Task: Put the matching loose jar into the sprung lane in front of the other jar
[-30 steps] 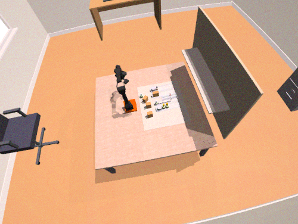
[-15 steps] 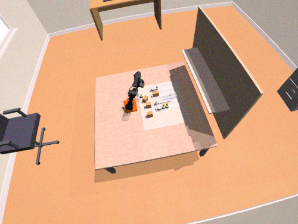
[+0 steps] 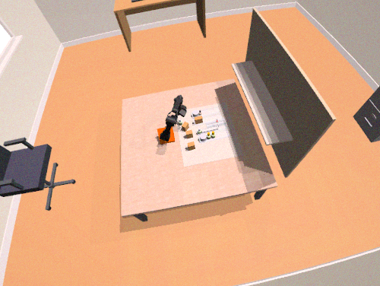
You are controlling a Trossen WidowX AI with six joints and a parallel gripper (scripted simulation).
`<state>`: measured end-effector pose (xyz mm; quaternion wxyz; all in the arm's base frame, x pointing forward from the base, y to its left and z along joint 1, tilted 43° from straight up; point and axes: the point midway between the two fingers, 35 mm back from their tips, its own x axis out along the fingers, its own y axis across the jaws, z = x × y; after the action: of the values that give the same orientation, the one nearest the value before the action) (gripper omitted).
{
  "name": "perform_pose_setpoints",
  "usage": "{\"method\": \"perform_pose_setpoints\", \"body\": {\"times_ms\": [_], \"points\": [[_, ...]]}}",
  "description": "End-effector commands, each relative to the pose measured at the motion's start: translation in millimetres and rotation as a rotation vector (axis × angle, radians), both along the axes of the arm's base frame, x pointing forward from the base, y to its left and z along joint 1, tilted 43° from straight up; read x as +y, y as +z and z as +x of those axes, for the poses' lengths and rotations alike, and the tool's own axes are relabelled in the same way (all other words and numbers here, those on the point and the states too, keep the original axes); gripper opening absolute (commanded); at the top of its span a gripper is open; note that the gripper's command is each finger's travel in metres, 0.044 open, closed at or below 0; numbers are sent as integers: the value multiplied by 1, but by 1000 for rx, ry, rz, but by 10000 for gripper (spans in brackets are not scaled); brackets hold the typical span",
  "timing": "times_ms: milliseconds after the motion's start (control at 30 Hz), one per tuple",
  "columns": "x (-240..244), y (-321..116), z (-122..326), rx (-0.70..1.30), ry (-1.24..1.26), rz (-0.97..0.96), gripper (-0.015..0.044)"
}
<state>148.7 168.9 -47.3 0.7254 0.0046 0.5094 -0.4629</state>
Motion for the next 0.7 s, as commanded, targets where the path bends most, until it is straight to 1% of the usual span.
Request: {"method": "perform_pose_setpoints", "body": {"times_ms": [0,67,233,333,667], "points": [[-6,-6,0,2,8,-7,440],[-12,-14,1,2,8,-8,440],[-14,-16,1,2,8,-8,440],[-23,-26,1,1,8,-8,440],[-29,-33,2,1,8,-8,440]]}}
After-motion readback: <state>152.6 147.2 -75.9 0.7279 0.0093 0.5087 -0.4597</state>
